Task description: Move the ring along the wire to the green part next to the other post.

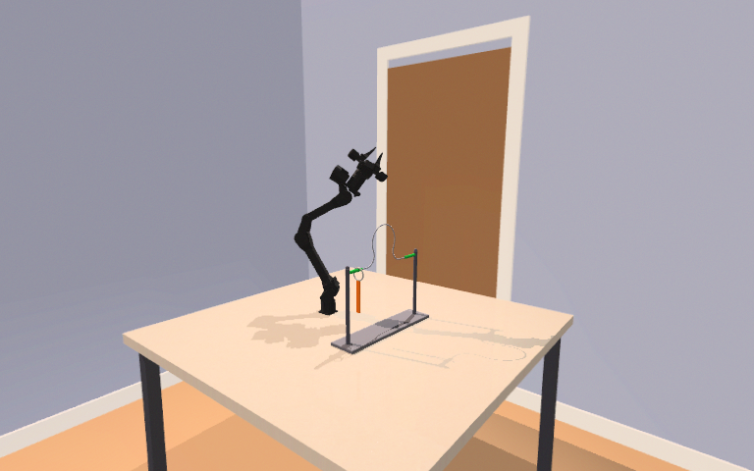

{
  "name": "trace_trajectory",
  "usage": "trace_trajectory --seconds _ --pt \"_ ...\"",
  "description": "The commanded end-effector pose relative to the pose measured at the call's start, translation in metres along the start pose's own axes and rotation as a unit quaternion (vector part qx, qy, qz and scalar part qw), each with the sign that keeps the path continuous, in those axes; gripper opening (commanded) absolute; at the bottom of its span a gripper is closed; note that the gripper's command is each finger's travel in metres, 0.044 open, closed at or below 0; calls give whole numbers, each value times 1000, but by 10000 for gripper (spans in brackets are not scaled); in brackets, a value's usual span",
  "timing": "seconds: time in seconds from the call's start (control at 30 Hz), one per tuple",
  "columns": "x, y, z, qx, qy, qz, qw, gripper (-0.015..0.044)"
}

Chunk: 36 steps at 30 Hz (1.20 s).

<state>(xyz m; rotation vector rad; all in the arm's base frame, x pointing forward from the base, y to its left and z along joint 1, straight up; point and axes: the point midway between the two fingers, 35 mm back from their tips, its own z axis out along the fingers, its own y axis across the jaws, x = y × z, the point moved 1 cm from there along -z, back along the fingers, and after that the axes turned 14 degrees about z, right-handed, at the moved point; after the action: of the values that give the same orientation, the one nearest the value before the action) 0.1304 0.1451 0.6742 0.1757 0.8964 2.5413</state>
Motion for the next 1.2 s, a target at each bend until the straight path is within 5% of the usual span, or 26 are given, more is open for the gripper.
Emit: trace_trajectory --seconds 0.0,0.53,1.17 --pt "-21 -17 -4 22 -16 -60 998 160" --pt "-166 -72 -77 160 -148 -343 914 160" --pt "-298 -45 -269 349 -297 -562 689 160"
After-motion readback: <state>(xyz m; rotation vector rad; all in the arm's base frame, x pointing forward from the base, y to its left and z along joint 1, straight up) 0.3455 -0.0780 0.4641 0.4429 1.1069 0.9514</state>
